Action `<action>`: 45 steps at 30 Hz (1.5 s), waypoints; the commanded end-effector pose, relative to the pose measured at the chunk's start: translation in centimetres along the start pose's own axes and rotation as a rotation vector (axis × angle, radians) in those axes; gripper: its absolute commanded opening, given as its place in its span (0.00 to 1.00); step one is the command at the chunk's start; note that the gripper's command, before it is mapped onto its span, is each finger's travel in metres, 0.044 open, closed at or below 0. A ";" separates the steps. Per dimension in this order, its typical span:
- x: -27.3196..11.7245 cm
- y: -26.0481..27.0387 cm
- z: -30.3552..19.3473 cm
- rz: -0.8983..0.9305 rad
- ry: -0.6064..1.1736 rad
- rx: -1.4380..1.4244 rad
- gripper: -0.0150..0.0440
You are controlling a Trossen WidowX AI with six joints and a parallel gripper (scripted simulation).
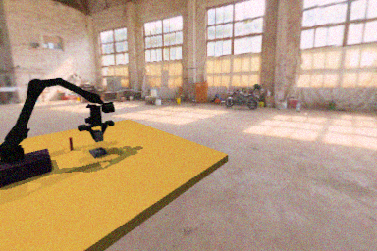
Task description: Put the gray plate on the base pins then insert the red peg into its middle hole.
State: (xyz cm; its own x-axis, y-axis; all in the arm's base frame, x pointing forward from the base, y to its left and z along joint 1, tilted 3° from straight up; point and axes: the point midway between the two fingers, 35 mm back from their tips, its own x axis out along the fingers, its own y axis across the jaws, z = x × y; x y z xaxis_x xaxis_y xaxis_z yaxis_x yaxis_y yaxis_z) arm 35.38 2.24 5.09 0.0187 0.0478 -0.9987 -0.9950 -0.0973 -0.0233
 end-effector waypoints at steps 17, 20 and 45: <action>1.8 1.0 -3.2 0.000 -0.004 -0.046 0.25; 1.8 1.0 -3.2 0.000 -0.004 -0.046 0.25; 3.4 1.0 -3.1 0.000 -0.004 -0.046 0.25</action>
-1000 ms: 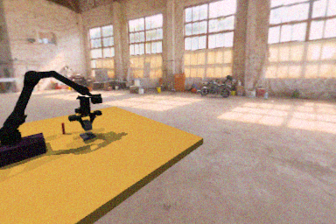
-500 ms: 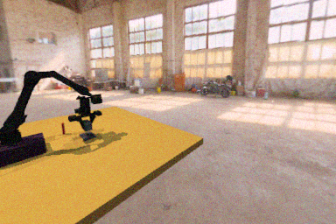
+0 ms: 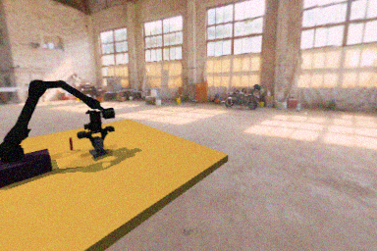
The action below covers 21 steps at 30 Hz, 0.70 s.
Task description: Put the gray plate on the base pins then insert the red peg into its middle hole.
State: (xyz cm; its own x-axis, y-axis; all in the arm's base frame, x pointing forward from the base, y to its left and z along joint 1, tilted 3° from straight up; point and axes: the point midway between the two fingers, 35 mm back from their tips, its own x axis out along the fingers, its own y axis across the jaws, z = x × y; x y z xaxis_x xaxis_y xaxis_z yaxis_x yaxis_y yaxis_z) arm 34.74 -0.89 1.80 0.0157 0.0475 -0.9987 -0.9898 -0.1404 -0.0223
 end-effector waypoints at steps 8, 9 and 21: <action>1.3 -0.1 0.1 -0.003 -0.004 -0.003 0.25; 1.5 -0.1 0.1 -0.003 -0.004 -0.003 0.25; 2.3 0.0 0.0 -0.001 0.000 -0.004 0.25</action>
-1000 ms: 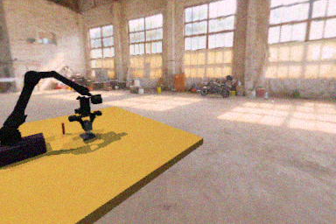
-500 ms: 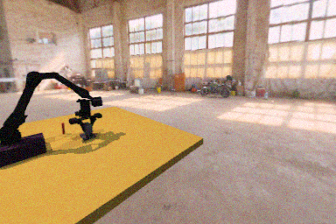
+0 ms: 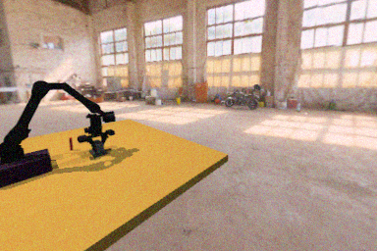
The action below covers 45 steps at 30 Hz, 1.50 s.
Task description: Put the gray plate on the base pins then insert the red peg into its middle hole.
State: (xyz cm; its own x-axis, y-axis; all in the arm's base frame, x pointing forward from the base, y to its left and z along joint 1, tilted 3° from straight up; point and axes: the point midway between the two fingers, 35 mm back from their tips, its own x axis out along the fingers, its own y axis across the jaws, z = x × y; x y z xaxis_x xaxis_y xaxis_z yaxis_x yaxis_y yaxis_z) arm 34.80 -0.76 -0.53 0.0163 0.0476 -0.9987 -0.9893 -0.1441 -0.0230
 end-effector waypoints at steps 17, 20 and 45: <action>0.0 0.0 0.0 -0.001 0.000 0.000 0.83; 0.0 0.0 0.0 -0.001 0.000 0.000 0.97; -11.9 -0.3 0.9 -0.002 -0.004 0.115 1.00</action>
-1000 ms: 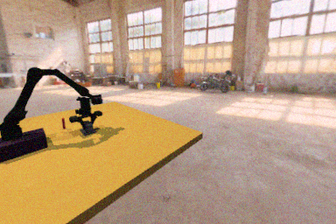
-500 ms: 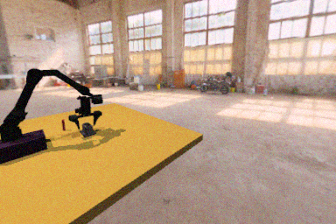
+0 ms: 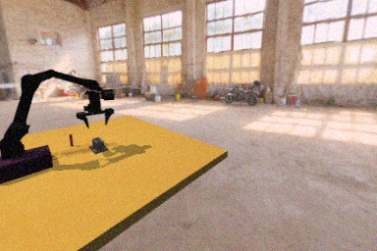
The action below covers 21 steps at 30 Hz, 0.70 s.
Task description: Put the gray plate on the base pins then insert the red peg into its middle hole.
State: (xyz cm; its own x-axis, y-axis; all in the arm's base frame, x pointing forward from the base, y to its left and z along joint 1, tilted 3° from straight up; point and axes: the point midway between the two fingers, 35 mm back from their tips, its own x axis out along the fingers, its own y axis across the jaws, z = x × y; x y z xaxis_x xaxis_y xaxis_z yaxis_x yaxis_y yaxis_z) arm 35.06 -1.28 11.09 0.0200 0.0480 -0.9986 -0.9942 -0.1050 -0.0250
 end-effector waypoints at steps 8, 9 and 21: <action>-0.5 1.8 6.1 0.004 -0.005 0.704 1.00; -0.5 2.1 6.7 0.004 -0.005 0.782 1.00; -0.5 5.4 12.3 0.011 -0.006 1.491 1.00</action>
State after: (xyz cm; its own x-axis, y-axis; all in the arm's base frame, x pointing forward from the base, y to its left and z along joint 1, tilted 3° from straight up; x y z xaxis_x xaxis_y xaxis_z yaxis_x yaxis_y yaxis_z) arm 31.90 5.72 11.88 0.0149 0.0536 -0.9984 -0.7237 0.6896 0.0263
